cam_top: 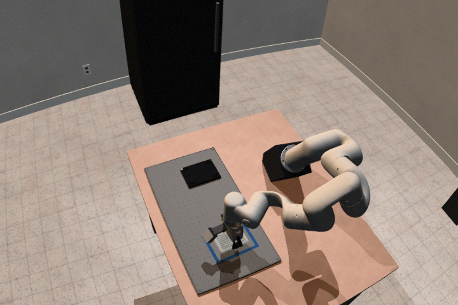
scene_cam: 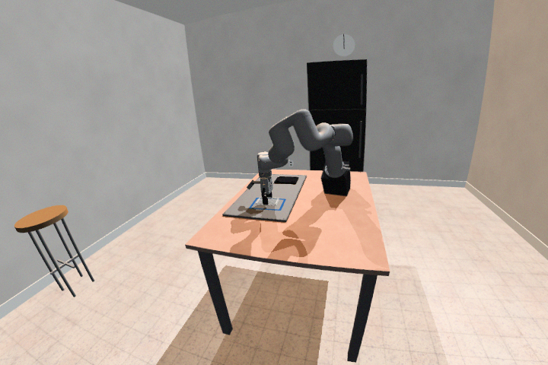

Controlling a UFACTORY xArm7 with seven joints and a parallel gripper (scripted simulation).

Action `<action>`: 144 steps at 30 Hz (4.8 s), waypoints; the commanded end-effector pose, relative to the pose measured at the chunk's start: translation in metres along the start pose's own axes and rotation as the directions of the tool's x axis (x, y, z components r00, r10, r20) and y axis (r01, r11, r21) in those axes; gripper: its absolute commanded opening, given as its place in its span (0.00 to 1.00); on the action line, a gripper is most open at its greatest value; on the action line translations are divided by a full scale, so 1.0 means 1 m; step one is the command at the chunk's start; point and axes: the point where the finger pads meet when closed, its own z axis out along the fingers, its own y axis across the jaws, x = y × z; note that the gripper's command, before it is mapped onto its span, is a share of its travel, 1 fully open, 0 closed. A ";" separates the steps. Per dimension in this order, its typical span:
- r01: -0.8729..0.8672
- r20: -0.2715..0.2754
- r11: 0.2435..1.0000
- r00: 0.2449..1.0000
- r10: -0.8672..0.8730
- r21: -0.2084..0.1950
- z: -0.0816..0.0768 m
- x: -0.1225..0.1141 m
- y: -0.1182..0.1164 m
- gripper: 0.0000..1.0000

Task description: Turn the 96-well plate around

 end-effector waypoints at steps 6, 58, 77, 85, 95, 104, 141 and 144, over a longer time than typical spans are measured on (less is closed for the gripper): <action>-0.001 -0.003 1.000 1.000 0.001 0.000 -0.008 0.001 0.000 0.00; -0.001 -0.003 1.000 1.000 0.001 0.000 -0.065 0.001 0.000 0.00; -0.001 -0.003 1.000 1.000 0.001 0.000 -0.072 0.001 0.000 0.00; 0.165 -0.003 0.986 0.986 -0.165 0.000 -0.073 -0.001 0.017 0.00; 0.419 -0.003 0.908 0.908 -0.419 -0.001 -0.073 -0.003 0.043 0.00; 0.669 -0.002 0.744 0.744 -0.669 -0.002 -0.074 -0.006 0.073 0.00; 0.966 0.002 -0.259 -0.259 -0.966 -0.003 -0.078 -0.017 0.183 0.00; 0.935 0.003 -0.354 -0.354 -0.935 -0.003 -0.078 -0.018 0.193 0.00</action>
